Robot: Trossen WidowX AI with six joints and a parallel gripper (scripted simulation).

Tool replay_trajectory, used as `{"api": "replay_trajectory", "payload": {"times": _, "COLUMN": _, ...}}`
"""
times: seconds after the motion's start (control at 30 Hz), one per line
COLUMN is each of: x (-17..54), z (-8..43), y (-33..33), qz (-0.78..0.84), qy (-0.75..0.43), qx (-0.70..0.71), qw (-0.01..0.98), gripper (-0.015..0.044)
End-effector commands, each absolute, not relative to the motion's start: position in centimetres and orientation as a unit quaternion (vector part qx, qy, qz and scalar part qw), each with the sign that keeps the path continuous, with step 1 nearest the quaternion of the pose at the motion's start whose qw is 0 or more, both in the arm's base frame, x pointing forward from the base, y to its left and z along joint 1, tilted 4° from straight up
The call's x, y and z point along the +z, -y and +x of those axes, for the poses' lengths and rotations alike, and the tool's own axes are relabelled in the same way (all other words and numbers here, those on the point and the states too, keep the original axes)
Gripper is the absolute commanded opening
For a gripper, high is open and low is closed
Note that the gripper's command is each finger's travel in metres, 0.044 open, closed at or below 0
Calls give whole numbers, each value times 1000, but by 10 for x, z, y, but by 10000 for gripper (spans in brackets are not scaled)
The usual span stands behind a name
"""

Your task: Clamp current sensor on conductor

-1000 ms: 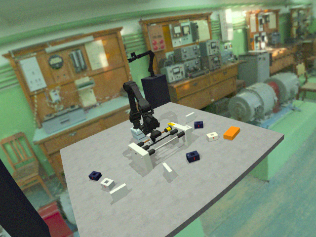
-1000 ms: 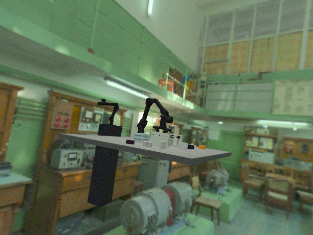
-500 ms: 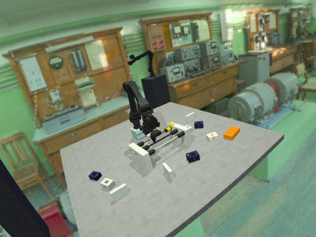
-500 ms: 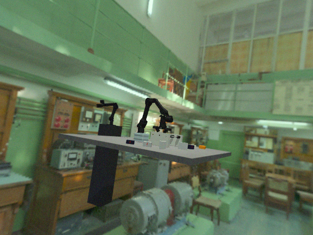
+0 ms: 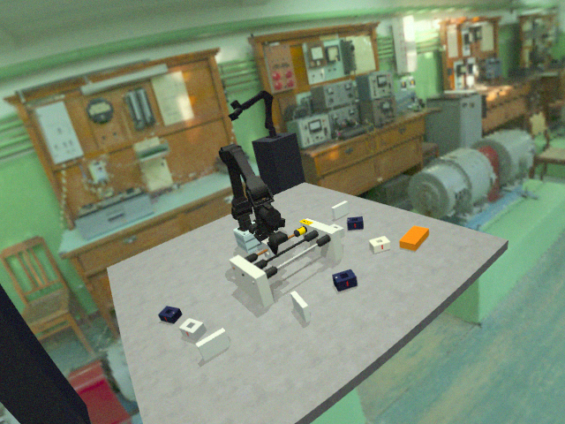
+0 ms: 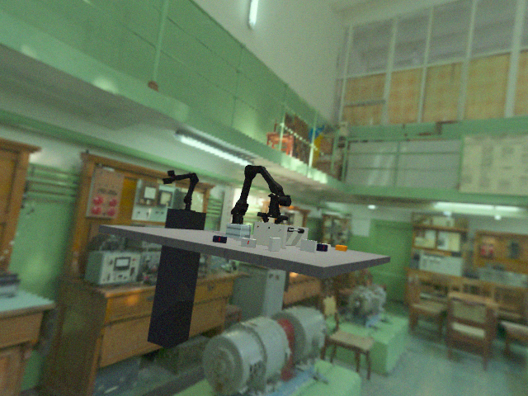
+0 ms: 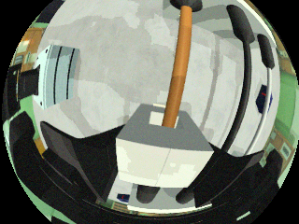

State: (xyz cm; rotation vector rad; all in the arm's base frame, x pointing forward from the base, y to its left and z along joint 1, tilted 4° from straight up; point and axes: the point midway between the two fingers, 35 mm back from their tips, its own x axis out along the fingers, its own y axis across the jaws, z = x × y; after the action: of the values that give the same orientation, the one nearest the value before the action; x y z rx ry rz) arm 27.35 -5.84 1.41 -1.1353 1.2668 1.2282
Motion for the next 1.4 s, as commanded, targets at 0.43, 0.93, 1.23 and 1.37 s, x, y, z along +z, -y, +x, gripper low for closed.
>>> {"api": "replay_trajectory", "payload": {"times": 0.43, "x": 12, "z": 274, "y": 59, "qz": -469, "qy": -523, "qx": 507, "qw": 499, "gripper": 79}}
{"api": "replay_trajectory", "payload": {"times": 0.93, "x": 12, "z": 274, "y": 59, "qz": -469, "qy": -523, "qx": 507, "qw": 499, "gripper": 270}}
{"api": "replay_trajectory", "payload": {"times": 1.23, "x": 12, "z": 274, "y": 59, "qz": -469, "qy": -523, "qx": 507, "qw": 499, "gripper": 270}}
{"api": "replay_trajectory", "payload": {"times": 1.37, "x": 12, "z": 274, "y": 59, "qz": -469, "qy": -523, "qx": 507, "qw": 499, "gripper": 270}}
